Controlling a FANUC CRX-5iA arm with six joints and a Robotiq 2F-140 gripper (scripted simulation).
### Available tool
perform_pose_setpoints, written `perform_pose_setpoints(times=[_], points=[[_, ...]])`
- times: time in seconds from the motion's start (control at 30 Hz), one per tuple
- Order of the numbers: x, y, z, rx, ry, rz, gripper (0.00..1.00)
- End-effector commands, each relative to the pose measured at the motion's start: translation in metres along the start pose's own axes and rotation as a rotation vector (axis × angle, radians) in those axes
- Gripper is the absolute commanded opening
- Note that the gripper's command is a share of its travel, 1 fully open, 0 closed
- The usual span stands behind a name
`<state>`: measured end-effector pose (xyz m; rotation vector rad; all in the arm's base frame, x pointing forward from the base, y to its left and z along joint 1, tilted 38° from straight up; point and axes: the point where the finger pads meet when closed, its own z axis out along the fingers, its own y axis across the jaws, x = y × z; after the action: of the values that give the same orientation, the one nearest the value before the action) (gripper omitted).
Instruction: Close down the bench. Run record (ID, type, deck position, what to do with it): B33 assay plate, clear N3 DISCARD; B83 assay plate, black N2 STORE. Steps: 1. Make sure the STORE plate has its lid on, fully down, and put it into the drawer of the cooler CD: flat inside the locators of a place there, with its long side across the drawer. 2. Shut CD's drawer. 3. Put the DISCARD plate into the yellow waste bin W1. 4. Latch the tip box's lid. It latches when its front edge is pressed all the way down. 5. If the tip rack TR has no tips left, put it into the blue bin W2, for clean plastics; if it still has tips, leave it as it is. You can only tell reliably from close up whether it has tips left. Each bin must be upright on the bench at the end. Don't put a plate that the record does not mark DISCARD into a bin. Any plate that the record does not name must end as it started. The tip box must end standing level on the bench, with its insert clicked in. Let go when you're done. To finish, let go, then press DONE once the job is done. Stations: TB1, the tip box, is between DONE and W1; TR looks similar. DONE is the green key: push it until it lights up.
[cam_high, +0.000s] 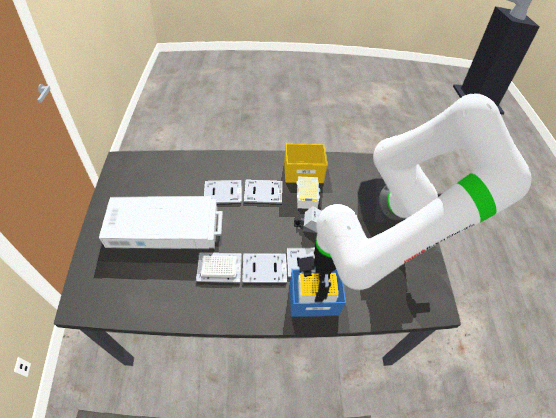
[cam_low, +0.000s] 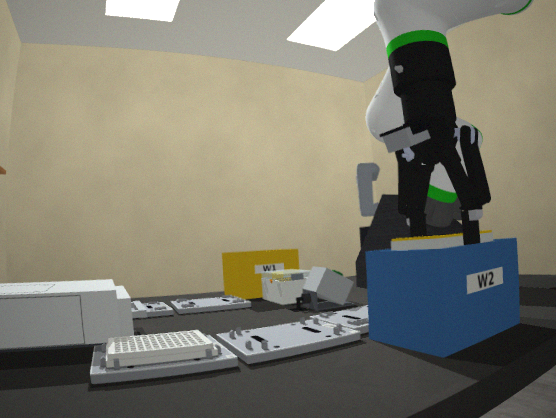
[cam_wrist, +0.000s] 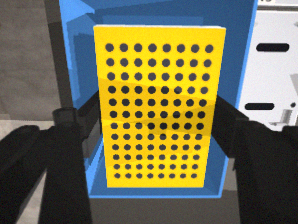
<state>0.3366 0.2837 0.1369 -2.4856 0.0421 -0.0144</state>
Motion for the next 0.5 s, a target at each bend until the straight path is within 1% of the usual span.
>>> perform_pose_setpoints(times=[0.0, 0.23, 0.47], points=[[0.001, 0.0, 0.005, 0.0, 0.001, -0.001, 0.1], [0.001, 0.0, 0.014, 0.0, 0.001, -0.001, 0.1], [0.001, 0.0, 0.018, 0.0, 0.001, -0.001, 0.1]])
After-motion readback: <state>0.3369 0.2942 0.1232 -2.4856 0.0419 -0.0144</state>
